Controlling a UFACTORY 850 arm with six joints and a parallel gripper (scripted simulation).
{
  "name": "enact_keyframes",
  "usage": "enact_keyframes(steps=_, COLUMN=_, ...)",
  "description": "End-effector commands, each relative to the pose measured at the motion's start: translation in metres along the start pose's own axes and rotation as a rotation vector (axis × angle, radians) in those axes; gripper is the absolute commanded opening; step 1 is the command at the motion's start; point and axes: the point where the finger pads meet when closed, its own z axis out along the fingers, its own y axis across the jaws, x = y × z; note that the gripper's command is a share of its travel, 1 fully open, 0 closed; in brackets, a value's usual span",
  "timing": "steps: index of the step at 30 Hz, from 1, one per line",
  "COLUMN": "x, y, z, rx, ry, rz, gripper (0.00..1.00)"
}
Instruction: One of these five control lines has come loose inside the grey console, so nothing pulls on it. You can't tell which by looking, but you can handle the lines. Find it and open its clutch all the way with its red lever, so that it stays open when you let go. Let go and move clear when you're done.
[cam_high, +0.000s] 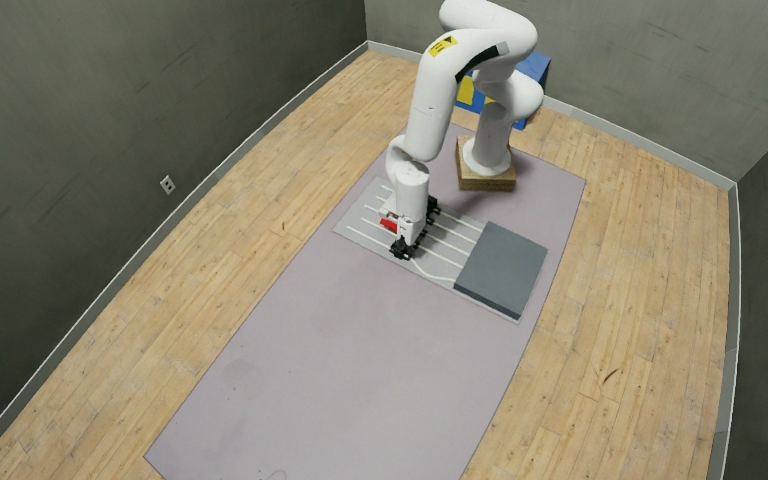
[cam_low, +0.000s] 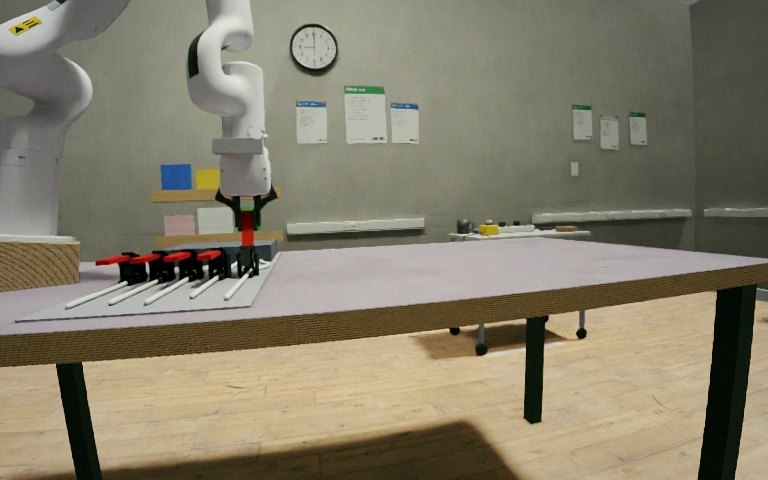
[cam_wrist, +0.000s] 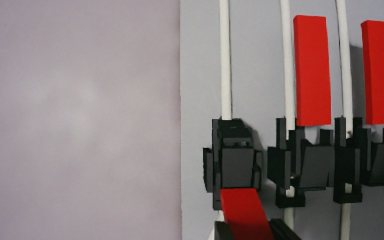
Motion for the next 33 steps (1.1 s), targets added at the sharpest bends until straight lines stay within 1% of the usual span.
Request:
enact_keyframes(steps=1, x=-0.005, y=0.000, z=0.003, rx=0.000, ry=-0.001, rz=0.000, gripper=0.00)
enact_keyframes(steps=12, x=-0.016, y=0.000, z=0.012, rx=0.000, ry=-0.001, rz=0.000, gripper=0.00)
enact_keyframes(steps=18, x=-0.017, y=0.000, z=0.013, rx=0.000, ry=-0.001, rz=0.000, gripper=0.00)
enact_keyframes(steps=33, x=-0.028, y=0.000, z=0.028, rx=0.000, ry=-0.001, rz=0.000, gripper=0.00)
